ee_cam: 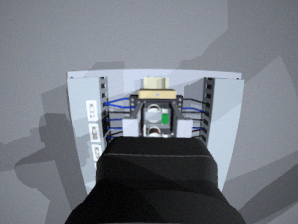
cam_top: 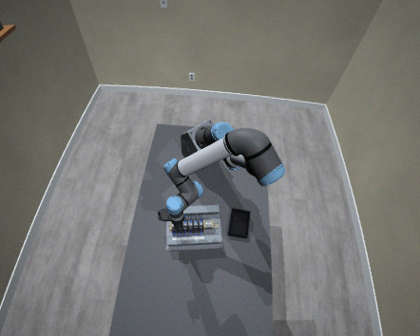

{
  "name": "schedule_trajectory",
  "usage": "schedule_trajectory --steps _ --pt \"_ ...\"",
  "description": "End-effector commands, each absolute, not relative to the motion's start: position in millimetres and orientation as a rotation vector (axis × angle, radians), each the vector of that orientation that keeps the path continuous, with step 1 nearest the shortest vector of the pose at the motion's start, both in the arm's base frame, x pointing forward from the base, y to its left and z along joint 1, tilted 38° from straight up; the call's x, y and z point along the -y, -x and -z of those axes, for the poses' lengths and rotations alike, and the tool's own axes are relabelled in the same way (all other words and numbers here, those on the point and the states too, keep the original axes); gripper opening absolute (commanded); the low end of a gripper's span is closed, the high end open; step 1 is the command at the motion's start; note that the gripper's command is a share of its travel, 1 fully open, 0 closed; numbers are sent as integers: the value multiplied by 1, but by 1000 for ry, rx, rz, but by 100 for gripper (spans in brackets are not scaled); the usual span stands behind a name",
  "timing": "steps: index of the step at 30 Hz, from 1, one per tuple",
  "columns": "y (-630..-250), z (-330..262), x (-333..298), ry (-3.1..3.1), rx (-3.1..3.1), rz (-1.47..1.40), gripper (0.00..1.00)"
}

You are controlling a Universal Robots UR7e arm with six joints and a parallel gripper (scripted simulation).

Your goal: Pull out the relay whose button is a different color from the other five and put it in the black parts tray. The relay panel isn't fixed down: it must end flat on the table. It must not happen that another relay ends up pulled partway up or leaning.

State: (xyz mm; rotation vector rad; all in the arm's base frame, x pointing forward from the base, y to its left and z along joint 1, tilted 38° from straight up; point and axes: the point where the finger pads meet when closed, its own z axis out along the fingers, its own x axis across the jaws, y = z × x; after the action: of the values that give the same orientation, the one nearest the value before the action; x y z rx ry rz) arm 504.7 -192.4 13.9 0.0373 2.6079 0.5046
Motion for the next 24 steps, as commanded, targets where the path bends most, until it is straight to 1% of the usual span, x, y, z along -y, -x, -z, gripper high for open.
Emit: schedule_trajectory --steps 1,24 --pt "-505 -14 193 -38 -2604 -502 0" --pt "-504 -14 193 -48 -2563 -497 0"
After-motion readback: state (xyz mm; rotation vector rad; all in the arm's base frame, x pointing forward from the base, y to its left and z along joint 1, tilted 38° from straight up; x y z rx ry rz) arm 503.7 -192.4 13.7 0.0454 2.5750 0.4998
